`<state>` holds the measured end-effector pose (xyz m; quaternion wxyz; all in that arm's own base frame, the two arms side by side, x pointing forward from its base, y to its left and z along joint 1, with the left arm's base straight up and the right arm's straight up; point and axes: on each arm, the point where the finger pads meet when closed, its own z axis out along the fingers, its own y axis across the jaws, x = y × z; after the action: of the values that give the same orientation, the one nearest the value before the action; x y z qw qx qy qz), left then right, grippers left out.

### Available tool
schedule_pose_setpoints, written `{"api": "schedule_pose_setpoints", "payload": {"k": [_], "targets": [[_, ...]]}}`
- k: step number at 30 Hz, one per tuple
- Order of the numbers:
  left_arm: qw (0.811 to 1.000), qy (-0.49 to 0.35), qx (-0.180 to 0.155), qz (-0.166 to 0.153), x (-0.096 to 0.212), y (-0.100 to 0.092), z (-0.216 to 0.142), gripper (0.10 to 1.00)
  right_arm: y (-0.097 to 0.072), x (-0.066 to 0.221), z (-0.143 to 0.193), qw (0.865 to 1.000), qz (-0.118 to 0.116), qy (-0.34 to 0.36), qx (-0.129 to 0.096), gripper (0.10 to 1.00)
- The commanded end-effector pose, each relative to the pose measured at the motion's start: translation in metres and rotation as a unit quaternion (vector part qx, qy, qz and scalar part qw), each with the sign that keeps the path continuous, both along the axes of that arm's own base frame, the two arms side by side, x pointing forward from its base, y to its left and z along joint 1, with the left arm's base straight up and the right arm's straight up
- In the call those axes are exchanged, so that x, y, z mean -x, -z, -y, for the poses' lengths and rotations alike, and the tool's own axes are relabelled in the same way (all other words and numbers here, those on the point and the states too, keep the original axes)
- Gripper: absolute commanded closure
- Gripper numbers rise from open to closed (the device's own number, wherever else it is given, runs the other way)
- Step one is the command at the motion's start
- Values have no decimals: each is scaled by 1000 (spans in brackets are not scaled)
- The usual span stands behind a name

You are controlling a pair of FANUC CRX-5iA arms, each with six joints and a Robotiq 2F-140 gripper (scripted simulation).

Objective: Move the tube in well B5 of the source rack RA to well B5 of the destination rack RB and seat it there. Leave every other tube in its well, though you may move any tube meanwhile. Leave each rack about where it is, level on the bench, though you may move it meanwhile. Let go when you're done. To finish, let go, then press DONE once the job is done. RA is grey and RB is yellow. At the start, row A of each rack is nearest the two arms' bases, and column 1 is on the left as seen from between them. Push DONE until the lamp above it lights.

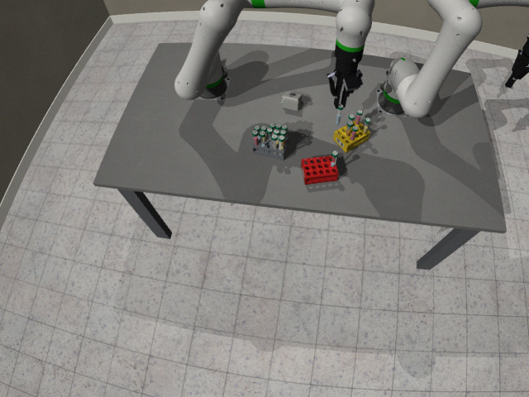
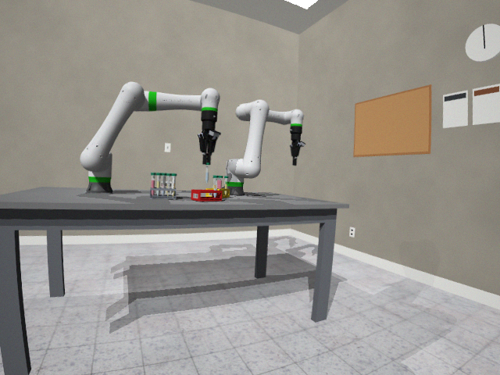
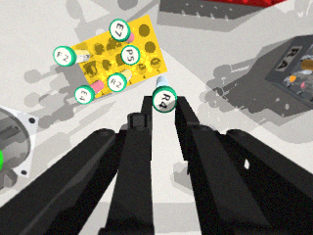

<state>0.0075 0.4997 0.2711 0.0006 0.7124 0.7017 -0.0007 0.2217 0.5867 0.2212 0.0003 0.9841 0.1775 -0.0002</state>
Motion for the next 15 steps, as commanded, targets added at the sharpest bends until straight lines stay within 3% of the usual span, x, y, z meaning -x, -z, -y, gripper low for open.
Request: {"api": "schedule_pose_setpoints", "payload": {"k": [1, 10, 15], "targets": [[1000, 0, -1, 0, 0, -1, 0, 999, -1, 2, 2, 1000, 1, 0, -1, 999], [1000, 0, -1, 0, 0, -1, 0, 999, -2, 11, 11, 1000, 1, 0, -1, 999], [1000, 0, -1, 0, 0, -1, 0, 999, -1, -3, 19, 1000, 1, 0, -1, 999]]}}
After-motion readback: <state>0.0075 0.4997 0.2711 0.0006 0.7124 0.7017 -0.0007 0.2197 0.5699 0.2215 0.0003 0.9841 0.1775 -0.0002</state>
